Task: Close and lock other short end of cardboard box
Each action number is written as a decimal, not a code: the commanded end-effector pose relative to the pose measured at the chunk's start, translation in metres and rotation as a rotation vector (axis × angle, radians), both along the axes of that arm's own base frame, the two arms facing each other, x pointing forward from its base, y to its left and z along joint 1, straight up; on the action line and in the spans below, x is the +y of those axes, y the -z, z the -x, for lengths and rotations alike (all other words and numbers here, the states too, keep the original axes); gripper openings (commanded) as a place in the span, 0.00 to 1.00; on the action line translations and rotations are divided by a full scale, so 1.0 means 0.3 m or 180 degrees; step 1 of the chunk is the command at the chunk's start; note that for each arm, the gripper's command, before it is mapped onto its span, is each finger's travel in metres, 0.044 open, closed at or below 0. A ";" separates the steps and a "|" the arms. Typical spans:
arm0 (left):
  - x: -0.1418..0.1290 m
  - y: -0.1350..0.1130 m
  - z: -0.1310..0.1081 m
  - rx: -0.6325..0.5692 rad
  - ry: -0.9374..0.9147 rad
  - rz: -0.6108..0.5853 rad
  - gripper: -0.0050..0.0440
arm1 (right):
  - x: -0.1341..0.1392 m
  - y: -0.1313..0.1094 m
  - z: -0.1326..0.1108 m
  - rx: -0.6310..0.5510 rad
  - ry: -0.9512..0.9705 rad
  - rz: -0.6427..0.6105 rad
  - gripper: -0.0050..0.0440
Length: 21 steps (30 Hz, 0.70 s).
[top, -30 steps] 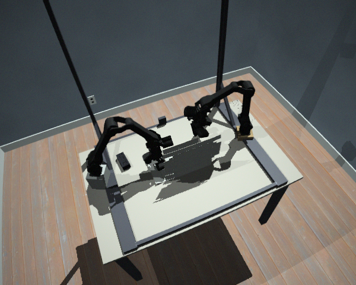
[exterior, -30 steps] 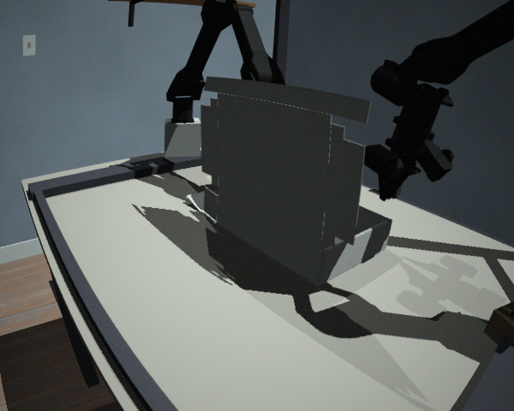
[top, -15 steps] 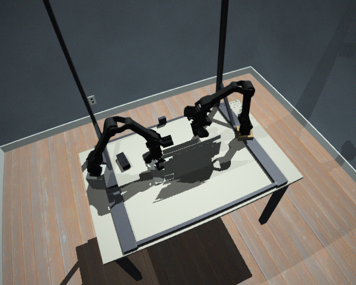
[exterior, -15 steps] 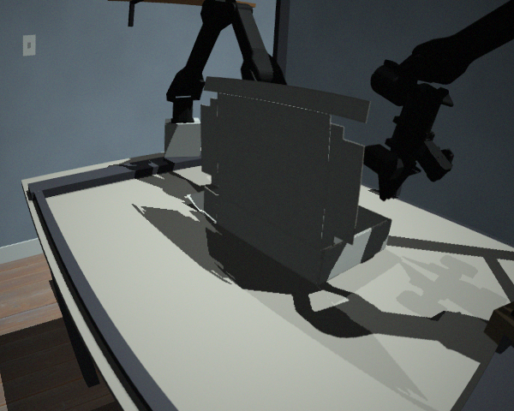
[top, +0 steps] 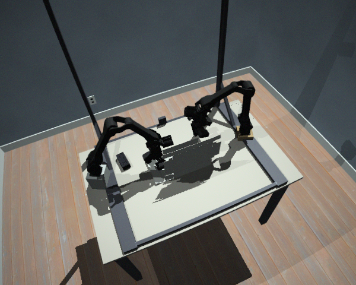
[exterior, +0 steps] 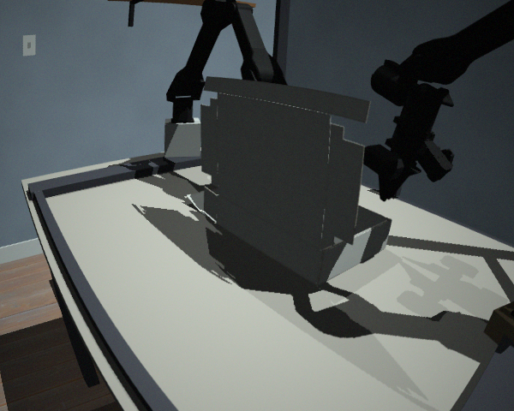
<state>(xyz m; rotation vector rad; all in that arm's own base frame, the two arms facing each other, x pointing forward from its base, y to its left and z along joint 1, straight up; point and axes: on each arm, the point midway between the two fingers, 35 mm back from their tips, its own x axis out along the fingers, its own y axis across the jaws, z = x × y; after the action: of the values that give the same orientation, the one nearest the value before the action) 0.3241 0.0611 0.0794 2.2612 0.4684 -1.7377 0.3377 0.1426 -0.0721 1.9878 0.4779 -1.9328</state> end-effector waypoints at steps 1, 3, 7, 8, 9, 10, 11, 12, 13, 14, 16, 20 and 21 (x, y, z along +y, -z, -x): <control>0.003 -0.015 -0.013 -0.0077 0.0002 -0.0013 0.23 | 0.009 -0.032 -0.022 -0.0091 0.0000 -0.0038 0.61; 0.004 -0.005 -0.015 -0.0077 0.0003 -0.0013 0.23 | 0.009 -0.032 -0.022 -0.0091 0.0000 -0.0038 0.61; 0.006 0.016 -0.018 -0.0077 0.0005 -0.0015 0.23 | 0.009 -0.031 -0.022 -0.0091 0.0000 -0.0038 0.61; 0.006 0.022 -0.019 -0.0076 0.0005 -0.0015 0.23 | 0.009 -0.031 -0.022 -0.0091 0.0000 -0.0038 0.61; 0.007 0.027 -0.020 -0.0076 0.0006 -0.0016 0.23 | 0.009 -0.030 -0.022 -0.0091 0.0000 -0.0038 0.61; 0.007 0.027 -0.020 -0.0076 0.0006 -0.0016 0.23 | 0.009 -0.030 -0.022 -0.0091 0.0000 -0.0038 0.61; 0.007 0.027 -0.020 -0.0076 0.0006 -0.0016 0.23 | 0.009 -0.030 -0.022 -0.0091 0.0000 -0.0038 0.61; 0.008 0.033 -0.020 -0.0076 0.0007 -0.0016 0.23 | 0.009 -0.030 -0.022 -0.0091 0.0000 -0.0038 0.61; 0.008 0.038 -0.021 -0.0076 0.0007 -0.0016 0.23 | 0.009 -0.030 -0.022 -0.0091 0.0000 -0.0038 0.61; 0.009 0.044 -0.022 -0.0076 0.0008 -0.0017 0.23 | 0.009 -0.030 -0.022 -0.0091 0.0000 -0.0038 0.61; 0.010 0.055 -0.023 -0.0076 0.0009 -0.0017 0.23 | 0.009 -0.029 -0.022 -0.0091 0.0000 -0.0038 0.61; 0.012 0.077 -0.025 -0.0076 0.0011 -0.0019 0.23 | 0.009 -0.028 -0.022 -0.0091 0.0000 -0.0038 0.61; 0.012 0.083 -0.025 -0.0076 0.0012 -0.0019 0.23 | 0.009 -0.027 -0.022 -0.0091 0.0000 -0.0038 0.61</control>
<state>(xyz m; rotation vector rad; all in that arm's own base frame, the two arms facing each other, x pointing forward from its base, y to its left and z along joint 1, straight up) 0.3297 0.0639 0.0567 2.2711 0.4711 -1.7223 0.3377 0.1426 -0.0725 1.9880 0.4779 -1.9326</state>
